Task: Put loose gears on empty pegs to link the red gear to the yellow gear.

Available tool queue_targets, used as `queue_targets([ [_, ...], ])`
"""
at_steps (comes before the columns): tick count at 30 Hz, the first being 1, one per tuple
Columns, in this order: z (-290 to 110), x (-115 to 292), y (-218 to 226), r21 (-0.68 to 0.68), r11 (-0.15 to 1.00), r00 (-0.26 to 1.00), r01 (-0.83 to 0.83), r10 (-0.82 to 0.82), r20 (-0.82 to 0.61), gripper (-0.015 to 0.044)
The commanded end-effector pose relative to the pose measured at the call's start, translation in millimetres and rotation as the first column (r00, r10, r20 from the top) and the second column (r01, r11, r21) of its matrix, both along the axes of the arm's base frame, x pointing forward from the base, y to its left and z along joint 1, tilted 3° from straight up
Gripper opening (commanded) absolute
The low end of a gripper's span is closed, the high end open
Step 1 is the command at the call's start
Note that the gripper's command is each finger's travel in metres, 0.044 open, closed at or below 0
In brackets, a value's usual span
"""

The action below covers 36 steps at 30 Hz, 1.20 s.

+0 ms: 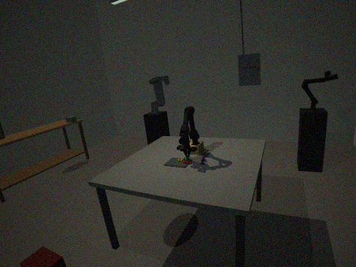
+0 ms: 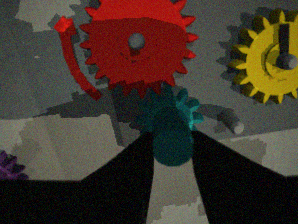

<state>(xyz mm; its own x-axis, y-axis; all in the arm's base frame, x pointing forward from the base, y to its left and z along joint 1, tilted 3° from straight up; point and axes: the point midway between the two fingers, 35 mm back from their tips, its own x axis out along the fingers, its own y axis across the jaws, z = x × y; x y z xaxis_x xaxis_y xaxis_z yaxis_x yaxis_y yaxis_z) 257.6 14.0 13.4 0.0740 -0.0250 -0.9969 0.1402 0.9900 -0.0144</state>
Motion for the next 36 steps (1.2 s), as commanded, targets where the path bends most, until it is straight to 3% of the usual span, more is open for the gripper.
queue_targets([
  [1,-0.3,0.1,0.1,0.006,0.998,0.998,0.058,-0.058,0.002,0.0053],
  [5,2.3,0.6,-0.1,0.002,1.0,1.0,0.001,-0.001,0.001,0.014],
  [19,48.6,-2.2,0.8,-0.001,0.999,0.999,-0.041,0.041,0.0,0.014],
  [21,39.7,1.9,5.0,0.001,0.999,0.999,-0.035,0.035,0.0,0.0193],
  [30,42.4,39.4,116.9,0.026,1.0,1.0,0.016,-0.016,0.004,0.0429],
  [33,41.6,41.1,155.2,0.021,0.998,0.998,0.057,-0.057,0.004,0.044],
  [36,41.4,39.6,158.2,0.02,0.998,0.998,0.06,-0.06,0.004,0.044],
])
